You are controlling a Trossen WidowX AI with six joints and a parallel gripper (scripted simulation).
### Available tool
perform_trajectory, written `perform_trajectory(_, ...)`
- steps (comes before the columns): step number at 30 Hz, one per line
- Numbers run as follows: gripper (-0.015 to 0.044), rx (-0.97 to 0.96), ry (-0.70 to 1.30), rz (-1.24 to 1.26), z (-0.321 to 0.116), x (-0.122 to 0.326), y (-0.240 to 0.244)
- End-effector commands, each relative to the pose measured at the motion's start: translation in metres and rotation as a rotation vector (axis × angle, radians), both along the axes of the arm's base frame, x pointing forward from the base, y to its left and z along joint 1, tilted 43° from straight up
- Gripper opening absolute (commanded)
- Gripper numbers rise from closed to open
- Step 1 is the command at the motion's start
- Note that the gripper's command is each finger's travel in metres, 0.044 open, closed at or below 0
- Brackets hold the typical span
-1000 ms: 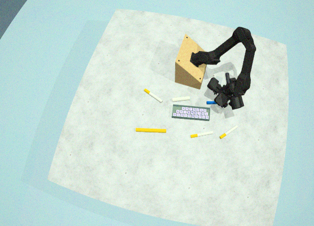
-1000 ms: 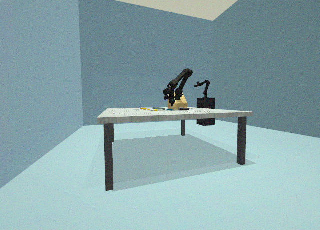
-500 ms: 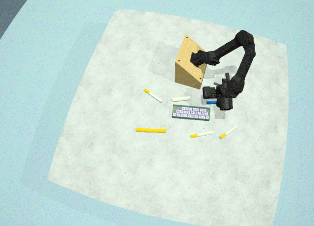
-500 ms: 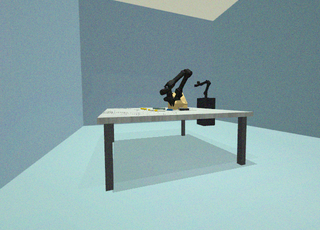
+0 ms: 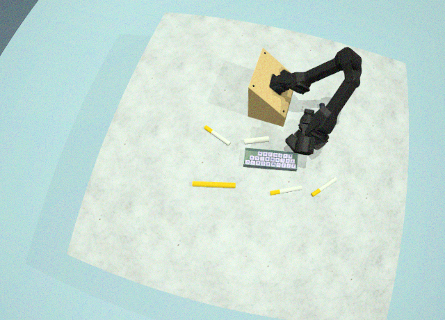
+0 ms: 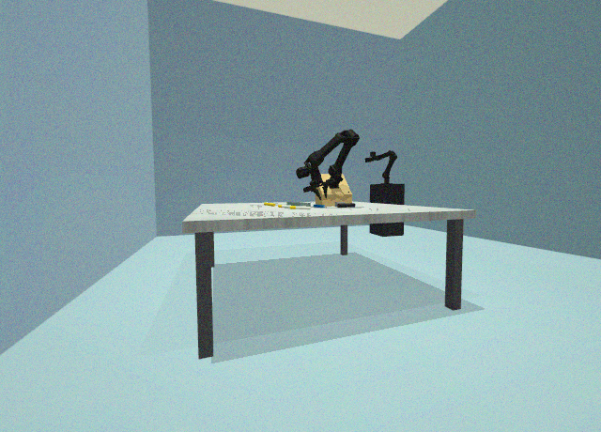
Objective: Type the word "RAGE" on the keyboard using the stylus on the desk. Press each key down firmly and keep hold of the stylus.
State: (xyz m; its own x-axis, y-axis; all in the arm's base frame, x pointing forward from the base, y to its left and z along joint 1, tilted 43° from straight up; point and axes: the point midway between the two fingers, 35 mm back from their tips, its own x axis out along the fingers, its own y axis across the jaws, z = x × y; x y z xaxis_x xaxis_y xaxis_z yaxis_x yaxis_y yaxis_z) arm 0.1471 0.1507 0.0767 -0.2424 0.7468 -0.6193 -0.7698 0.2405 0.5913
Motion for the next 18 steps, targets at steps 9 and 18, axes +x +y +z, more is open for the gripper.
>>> perform_trajectory(9, 0.015, 0.504, -0.864, 0.326, 0.0096, 0.0161, -0.0117)
perform_trajectory(18, 0.015, 0.508, -0.88, 0.33, 0.0098, 0.0164, -0.0119)
